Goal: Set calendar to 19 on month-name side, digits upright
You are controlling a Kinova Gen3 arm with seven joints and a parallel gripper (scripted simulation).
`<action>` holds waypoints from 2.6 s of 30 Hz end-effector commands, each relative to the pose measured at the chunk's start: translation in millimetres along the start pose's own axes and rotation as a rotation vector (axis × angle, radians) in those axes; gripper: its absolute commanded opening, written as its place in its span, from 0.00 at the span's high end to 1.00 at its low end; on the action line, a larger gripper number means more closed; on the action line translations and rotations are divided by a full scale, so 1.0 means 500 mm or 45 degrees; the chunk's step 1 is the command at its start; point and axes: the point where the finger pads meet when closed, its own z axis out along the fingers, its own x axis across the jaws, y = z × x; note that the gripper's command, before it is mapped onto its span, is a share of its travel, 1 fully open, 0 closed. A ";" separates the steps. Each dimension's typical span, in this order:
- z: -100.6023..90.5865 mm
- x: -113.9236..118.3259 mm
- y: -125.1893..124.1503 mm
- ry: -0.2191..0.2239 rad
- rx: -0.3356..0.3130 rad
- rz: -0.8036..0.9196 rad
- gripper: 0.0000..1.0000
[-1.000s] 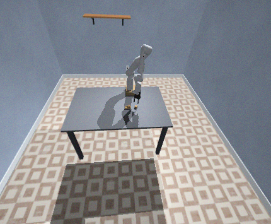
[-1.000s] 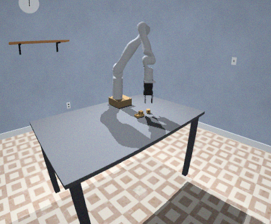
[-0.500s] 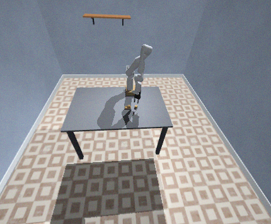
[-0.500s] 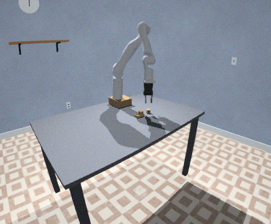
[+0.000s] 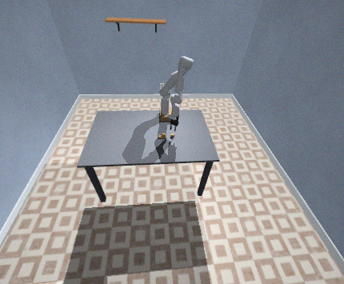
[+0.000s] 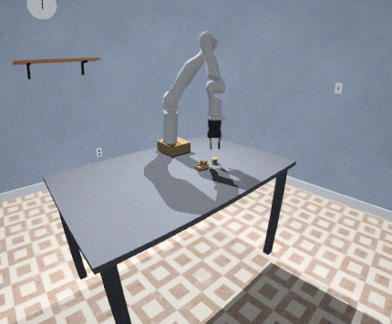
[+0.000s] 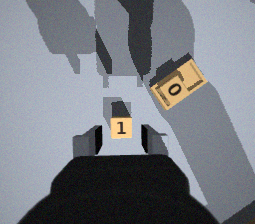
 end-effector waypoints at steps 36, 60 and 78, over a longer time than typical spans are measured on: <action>0.038 -0.002 0.000 0.002 -0.003 0.003 0.13; 0.090 -0.003 0.001 0.002 -0.003 0.003 0.13; 0.099 -0.003 0.001 0.002 -0.003 0.003 0.13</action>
